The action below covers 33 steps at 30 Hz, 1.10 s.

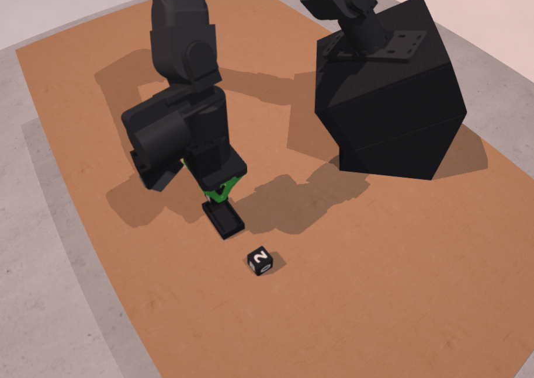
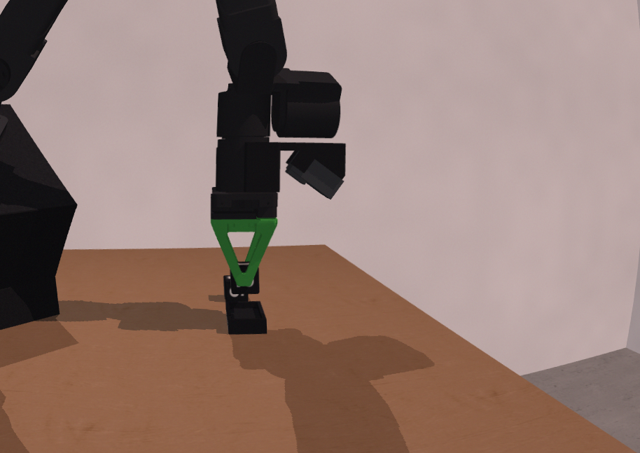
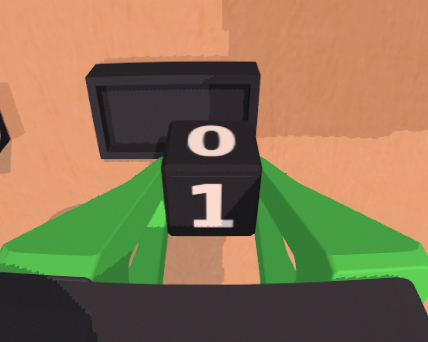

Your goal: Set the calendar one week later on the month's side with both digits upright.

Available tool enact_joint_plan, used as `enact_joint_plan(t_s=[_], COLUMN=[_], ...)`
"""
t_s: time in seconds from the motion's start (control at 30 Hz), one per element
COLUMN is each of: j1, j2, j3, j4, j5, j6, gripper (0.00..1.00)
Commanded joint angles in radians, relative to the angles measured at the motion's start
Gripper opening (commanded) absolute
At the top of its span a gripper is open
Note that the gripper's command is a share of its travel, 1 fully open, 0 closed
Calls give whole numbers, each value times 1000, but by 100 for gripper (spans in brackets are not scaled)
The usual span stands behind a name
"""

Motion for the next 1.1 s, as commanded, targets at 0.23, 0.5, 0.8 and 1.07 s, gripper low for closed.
enact_joint_plan(t_s=[0.23, 0.5, 0.8, 1.07], j1=[10, 10, 10, 0], j2=[-27, -27, -27, 5], j3=[3, 3, 3, -2], j4=[19, 19, 19, 26], j5=[-1, -1, -1, -4], j6=[-8, -8, -8, -11], gripper=[26, 26, 26, 26])
